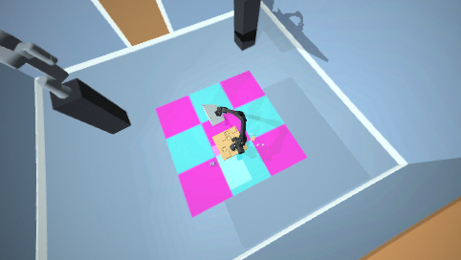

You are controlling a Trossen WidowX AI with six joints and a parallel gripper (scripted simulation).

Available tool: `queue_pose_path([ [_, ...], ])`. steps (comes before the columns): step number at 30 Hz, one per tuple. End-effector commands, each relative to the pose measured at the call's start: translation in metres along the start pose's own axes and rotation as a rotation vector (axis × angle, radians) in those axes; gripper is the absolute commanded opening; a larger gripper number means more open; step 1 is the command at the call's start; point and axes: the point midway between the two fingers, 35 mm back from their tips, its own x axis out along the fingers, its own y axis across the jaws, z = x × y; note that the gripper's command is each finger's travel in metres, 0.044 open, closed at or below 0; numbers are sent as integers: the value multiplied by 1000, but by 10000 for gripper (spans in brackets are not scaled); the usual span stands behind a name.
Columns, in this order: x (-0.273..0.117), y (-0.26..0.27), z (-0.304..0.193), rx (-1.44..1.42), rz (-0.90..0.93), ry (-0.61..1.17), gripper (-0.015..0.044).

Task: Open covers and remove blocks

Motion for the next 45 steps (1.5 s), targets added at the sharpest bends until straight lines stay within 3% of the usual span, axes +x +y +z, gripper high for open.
queue_pose_path([
  [1, 1, 2, 5, -3, -3, -2, 0],
  [40, -47, 5, 9, -3, -3, -5, 0],
  [45, -49, -9, 13, -199, -2, -4, 0],
])
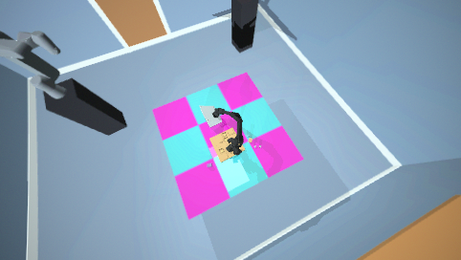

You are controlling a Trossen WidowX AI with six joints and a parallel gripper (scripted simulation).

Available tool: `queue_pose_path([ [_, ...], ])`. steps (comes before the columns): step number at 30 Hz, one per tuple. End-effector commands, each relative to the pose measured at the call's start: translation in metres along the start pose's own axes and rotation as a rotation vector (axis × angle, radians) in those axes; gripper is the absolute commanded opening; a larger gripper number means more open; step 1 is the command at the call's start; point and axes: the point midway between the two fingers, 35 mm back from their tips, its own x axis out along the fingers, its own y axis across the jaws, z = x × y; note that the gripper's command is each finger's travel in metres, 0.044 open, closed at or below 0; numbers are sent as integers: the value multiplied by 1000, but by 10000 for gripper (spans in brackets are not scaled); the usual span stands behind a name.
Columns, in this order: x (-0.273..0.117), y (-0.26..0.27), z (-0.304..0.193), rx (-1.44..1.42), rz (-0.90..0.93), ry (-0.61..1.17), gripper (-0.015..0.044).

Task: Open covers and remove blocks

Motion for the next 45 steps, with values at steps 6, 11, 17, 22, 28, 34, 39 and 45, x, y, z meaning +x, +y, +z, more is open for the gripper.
queue_pose_path([
  [6, -12, -37, 6, -453, -4, -7, 0],
  [11, -16, -61, 9, -741, -8, -8, 0],
  [17, -20, -93, 9, -1086, -12, -6, 0],
  [22, -20, -120, 9, -1374, -15, -3, 0],
  [28, -18, -153, 6, -1722, -16, 3, 0],
  [34, -13, -186, 2, -2070, -14, 11, 0],
  [39, -12, -194, 1, -2153, -14, 13, 0],
  [45, -10, -194, 1, -2153, -14, 12, 0],
])
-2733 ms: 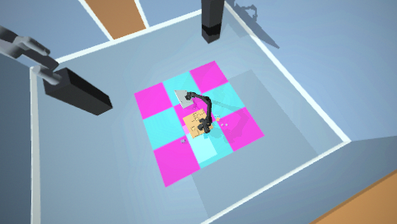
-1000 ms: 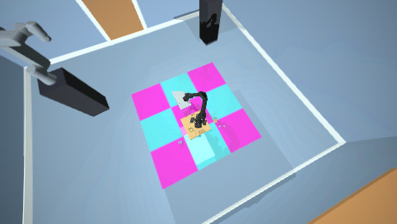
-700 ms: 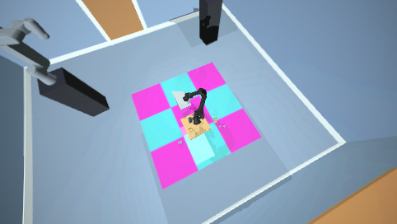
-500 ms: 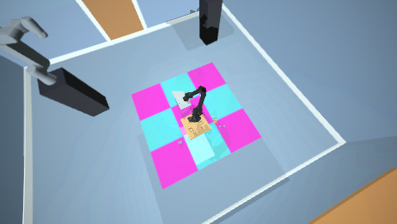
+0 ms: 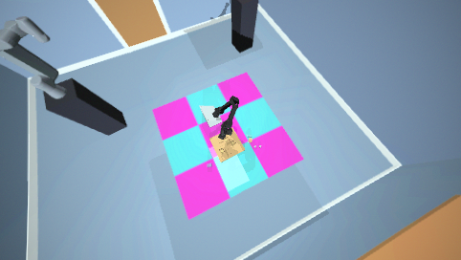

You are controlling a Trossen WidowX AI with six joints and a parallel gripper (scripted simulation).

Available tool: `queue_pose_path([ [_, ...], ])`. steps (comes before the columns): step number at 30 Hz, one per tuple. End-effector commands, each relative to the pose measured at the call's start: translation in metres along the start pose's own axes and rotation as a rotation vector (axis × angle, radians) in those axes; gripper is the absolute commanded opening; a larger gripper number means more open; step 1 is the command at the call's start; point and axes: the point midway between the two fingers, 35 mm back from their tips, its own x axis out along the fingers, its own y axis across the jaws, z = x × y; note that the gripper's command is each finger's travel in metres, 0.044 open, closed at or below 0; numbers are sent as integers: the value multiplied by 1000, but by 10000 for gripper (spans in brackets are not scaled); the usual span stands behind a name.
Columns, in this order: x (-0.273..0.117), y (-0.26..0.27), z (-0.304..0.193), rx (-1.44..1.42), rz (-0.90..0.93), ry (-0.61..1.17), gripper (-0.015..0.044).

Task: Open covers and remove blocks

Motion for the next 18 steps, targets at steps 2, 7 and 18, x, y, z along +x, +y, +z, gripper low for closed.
queue_pose_path([
  [2, 8, 0, -1, -15, -2, 4, 0],
  [7, 29, 0, -1, -15, -2, 3, 0],
  [18, 52, 1, -4, -16, 0, 2, 0],
])
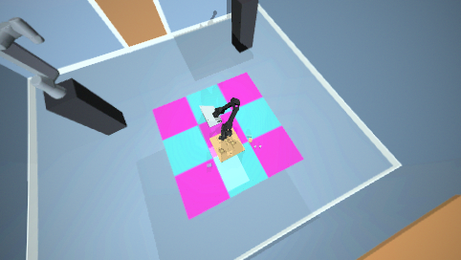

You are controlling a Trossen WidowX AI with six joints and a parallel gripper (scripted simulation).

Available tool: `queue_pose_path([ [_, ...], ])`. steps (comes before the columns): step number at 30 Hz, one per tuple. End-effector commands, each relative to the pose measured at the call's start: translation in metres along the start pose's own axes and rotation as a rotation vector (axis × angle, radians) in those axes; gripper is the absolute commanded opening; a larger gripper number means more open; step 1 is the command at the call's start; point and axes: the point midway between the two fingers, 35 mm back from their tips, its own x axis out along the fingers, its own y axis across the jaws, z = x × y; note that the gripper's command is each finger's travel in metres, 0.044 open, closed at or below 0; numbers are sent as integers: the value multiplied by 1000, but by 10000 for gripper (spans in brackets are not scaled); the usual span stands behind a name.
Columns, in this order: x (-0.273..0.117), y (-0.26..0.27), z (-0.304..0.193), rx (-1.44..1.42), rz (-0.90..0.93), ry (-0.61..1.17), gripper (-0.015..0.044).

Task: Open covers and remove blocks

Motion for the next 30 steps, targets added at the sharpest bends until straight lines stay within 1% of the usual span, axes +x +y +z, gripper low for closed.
queue_pose_path([
  [1, 4, 1, 0, 5, 3, -4, 0],
  [11, 12, 2, 0, 5, 3, -4, 0],
  [30, 16, 8, -4, 4, 4, -4, 0],
])
